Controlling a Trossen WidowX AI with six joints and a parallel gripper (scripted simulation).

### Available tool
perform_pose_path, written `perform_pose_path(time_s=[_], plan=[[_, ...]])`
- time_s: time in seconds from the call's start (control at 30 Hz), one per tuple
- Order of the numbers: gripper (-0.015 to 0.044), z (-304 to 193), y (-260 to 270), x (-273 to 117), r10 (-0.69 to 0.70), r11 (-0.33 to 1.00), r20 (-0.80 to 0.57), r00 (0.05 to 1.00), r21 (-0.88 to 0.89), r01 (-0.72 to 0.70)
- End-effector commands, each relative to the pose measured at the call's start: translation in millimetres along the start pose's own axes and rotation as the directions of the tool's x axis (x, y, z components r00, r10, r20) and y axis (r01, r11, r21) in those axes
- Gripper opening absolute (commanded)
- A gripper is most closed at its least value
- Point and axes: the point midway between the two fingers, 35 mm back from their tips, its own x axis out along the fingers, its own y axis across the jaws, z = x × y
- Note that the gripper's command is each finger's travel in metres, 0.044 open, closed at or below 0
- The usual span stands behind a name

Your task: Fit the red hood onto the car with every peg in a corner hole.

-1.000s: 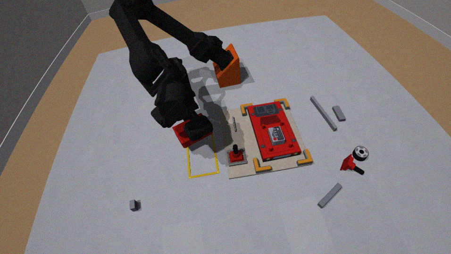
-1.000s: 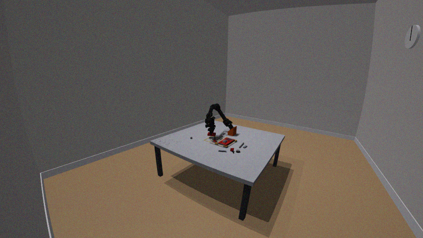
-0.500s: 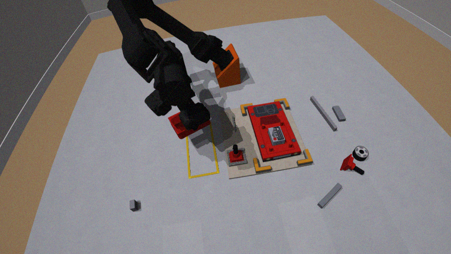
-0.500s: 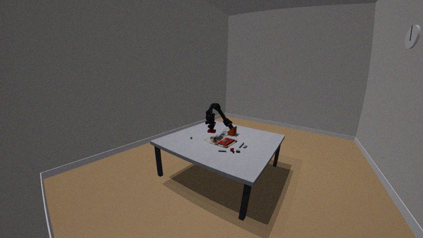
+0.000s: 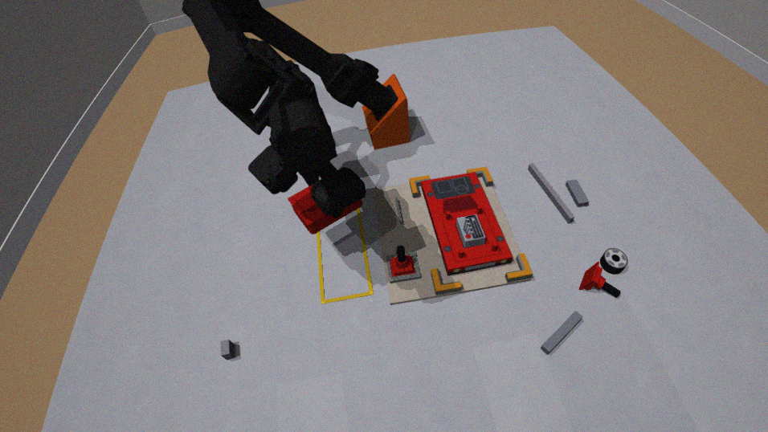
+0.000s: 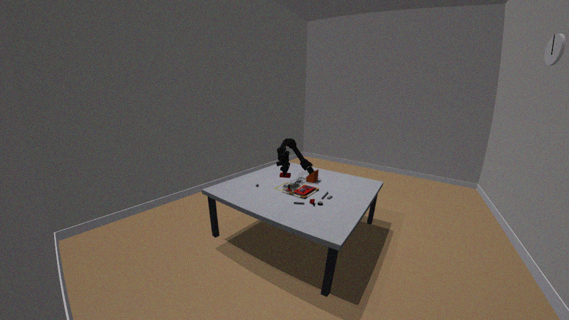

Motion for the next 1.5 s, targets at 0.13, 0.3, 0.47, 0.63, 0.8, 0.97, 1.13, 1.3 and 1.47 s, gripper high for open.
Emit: perform_pose_path(time_s=[0.13,0.3,0.47,0.63,0.8,0.97,1.13,1.3,1.47], plan=[[0.0,-15,26,-3,0.011,0.989,-0.011,1.0,-0.147,-0.012],[0.0,-26,41,-4,0.014,0.972,-0.015,1.0,-0.234,-0.017],[0.0,-37,55,-5,0.016,0.947,-0.019,1.0,-0.319,-0.021],[0.0,-50,69,-6,0.018,0.915,-0.022,1.0,-0.402,-0.025],[0.0,-63,82,-7,0.019,0.876,-0.024,1.0,-0.482,-0.028],[0.0,-78,94,-8,0.019,0.83,-0.025,1.0,-0.557,-0.03],[0.0,-94,105,-9,0.019,0.775,-0.025,1.0,-0.632,-0.031],[0.0,-111,115,-9,0.018,0.711,-0.024,1.0,-0.702,-0.03],[0.0,-129,125,-8,0.017,0.641,-0.023,1.0,-0.767,-0.028]])
